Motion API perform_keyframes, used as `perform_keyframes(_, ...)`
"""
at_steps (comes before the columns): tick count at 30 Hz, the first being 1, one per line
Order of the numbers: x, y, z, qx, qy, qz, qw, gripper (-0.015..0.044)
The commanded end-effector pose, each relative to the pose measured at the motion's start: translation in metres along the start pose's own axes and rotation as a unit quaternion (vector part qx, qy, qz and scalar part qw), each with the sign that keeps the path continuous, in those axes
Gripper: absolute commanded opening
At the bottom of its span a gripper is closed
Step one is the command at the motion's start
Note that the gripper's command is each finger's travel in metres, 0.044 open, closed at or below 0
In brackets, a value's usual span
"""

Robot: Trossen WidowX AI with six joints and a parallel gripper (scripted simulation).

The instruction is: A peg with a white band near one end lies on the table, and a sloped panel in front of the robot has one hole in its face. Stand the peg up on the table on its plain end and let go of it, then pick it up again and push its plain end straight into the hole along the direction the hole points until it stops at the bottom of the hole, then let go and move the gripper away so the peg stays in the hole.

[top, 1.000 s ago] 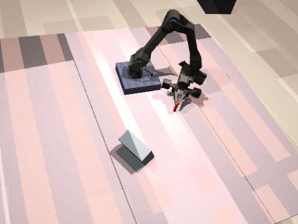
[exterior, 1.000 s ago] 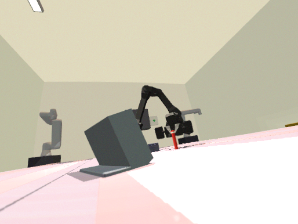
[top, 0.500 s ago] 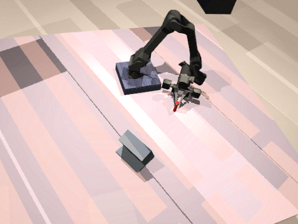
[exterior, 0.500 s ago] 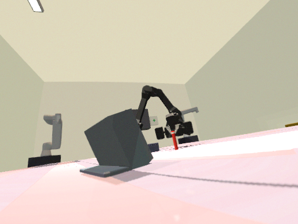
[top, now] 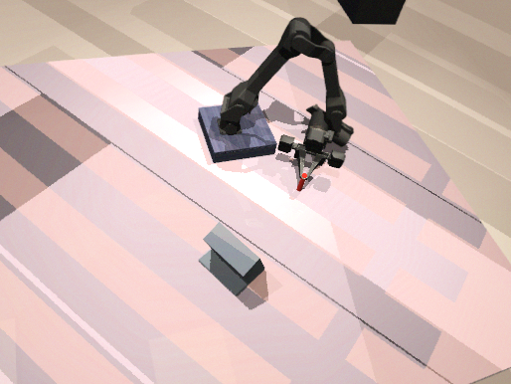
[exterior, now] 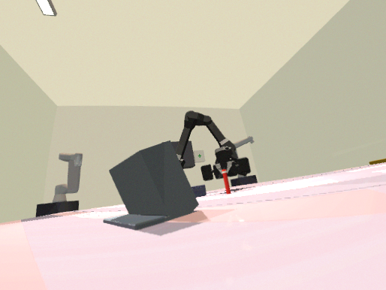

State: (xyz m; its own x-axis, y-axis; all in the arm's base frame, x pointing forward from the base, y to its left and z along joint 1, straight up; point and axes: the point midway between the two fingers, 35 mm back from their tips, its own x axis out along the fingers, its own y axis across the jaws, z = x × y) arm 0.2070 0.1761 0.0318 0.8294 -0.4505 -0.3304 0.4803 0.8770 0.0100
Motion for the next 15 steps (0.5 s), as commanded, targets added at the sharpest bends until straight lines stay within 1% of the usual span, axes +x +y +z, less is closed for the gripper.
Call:
perform_keyframes(1, -0.0008, -0.0001, -0.0016, 0.000, 0.000, 0.000, 1.000, 0.0050)
perform_keyframes(15, -0.0022, 0.0001, -0.0026, -0.003, -0.005, 0.001, 1.000, 0.0050)
